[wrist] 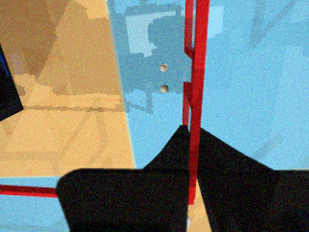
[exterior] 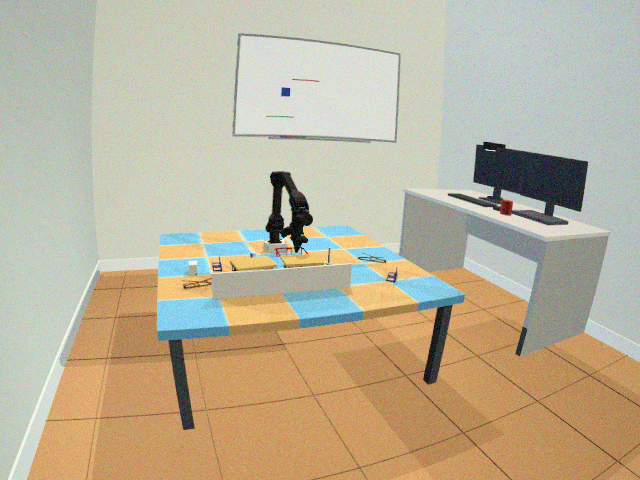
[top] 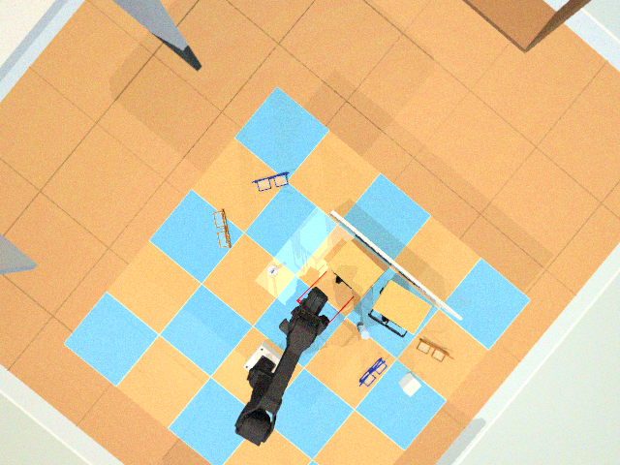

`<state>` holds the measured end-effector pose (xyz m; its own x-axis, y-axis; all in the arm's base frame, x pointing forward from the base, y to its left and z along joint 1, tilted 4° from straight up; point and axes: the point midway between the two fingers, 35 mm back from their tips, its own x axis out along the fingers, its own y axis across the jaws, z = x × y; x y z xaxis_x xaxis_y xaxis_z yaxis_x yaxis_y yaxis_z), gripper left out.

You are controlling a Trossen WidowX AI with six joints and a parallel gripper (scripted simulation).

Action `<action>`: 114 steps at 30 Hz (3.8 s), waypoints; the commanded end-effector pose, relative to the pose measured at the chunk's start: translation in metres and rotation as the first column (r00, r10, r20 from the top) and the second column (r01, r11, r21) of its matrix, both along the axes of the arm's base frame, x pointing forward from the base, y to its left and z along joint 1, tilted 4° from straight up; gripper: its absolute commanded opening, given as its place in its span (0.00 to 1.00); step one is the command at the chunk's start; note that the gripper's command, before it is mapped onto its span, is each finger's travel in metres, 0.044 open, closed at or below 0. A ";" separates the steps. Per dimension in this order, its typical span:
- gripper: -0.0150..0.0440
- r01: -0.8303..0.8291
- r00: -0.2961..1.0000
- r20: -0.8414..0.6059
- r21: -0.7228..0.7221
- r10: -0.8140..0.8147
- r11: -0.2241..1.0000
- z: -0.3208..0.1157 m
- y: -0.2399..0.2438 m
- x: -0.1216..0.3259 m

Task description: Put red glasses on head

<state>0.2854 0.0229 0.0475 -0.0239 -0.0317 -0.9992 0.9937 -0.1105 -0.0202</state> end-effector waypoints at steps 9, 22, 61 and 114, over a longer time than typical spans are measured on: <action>0.25 -0.004 1.000 -0.004 -0.003 0.004 1.000 0.001 -0.002 0.017; 0.25 -0.004 1.000 -0.002 0.006 0.004 1.000 0.001 -0.004 0.033; 0.25 -0.004 1.000 0.003 0.006 0.004 1.000 0.000 -0.010 0.083; 0.25 -0.004 1.000 0.008 0.006 0.004 1.000 0.000 -0.015 0.134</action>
<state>0.4190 0.0075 0.0470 -0.0185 -0.0270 -0.9995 0.9937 -0.1110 -0.0153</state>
